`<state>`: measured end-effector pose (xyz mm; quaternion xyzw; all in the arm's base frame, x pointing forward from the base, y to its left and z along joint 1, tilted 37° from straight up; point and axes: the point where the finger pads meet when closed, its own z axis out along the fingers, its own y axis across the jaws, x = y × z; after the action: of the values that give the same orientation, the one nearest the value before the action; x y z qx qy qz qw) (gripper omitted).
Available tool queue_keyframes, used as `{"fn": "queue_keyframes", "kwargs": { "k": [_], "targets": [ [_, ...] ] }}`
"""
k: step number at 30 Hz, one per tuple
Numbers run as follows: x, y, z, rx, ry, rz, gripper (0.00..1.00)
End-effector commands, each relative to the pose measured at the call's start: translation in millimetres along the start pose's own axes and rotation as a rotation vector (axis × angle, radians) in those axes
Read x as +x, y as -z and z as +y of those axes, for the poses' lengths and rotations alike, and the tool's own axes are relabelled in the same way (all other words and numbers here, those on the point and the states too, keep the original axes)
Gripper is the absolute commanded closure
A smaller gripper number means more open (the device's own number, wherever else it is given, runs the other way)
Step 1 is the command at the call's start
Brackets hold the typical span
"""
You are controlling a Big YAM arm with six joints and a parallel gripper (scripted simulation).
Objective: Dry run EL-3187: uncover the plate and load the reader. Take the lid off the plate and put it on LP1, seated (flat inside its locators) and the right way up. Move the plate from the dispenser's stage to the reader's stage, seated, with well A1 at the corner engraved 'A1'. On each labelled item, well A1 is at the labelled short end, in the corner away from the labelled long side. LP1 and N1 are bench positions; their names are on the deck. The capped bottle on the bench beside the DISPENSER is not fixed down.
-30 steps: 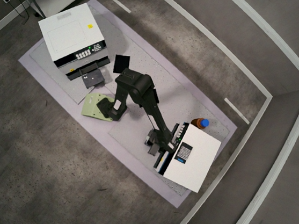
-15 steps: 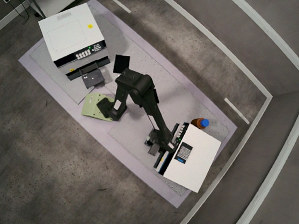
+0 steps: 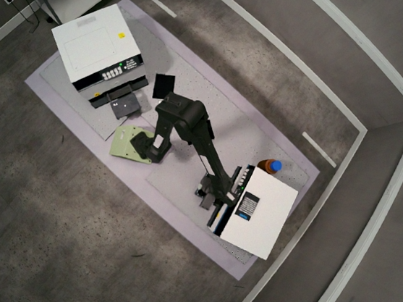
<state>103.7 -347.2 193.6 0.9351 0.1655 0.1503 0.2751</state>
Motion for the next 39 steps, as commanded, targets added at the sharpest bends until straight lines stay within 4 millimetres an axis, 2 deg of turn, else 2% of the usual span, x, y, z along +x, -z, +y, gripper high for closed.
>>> {"fn": "queue_keyframes", "kwargs": {
  "k": [1, 8, 14, 23, 31, 39],
  "targets": [
    [0.9, 9.6, 10.4, -0.04, 0.001, -0.008, 0.15],
    [0.9, 9.6, 10.4, -0.04, 0.001, -0.008, 0.15],
    [-2.1, 19.1, 16.2, -0.046, 0.016, -0.016, 0.15],
    [1.3, 18.4, 17.6, -0.037, 0.016, -0.004, 0.15],
    [-0.2, 26.7, 22.3, -0.058, 0.021, -0.01, 0.15],
    [-0.4, 27.4, 16.3, -0.043, 0.02, -0.009, 0.15]
  ]
}}
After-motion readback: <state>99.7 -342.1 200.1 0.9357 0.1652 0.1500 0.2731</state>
